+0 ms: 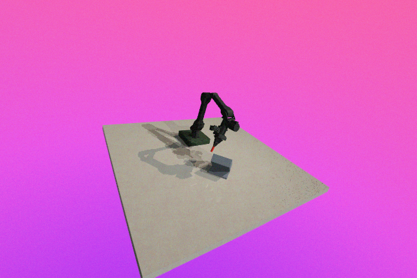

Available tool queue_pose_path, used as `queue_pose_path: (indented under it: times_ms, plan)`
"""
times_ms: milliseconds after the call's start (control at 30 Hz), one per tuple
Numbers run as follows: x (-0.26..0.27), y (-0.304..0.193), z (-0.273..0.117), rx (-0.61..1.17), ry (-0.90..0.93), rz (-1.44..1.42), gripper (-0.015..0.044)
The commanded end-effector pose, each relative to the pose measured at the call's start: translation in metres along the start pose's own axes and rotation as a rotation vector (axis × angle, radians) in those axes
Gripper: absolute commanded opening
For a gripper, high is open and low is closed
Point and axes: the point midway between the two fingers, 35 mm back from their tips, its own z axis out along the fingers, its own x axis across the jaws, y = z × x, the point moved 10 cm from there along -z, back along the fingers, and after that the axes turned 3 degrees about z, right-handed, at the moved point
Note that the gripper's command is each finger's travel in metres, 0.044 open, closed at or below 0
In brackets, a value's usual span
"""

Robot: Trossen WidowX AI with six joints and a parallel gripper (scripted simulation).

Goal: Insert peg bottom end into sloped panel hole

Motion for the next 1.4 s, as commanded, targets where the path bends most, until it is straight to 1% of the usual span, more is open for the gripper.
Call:
queue_pose_path:
  times_ms: [0, 1367]
  plan:
    - [-0.002, -0.005, -0.003, -0.003, 0.024, 0.0, 0.0]
    - [-0.031, -0.047, -0.032, -0.009, 0.209, -0.048, 0.0]
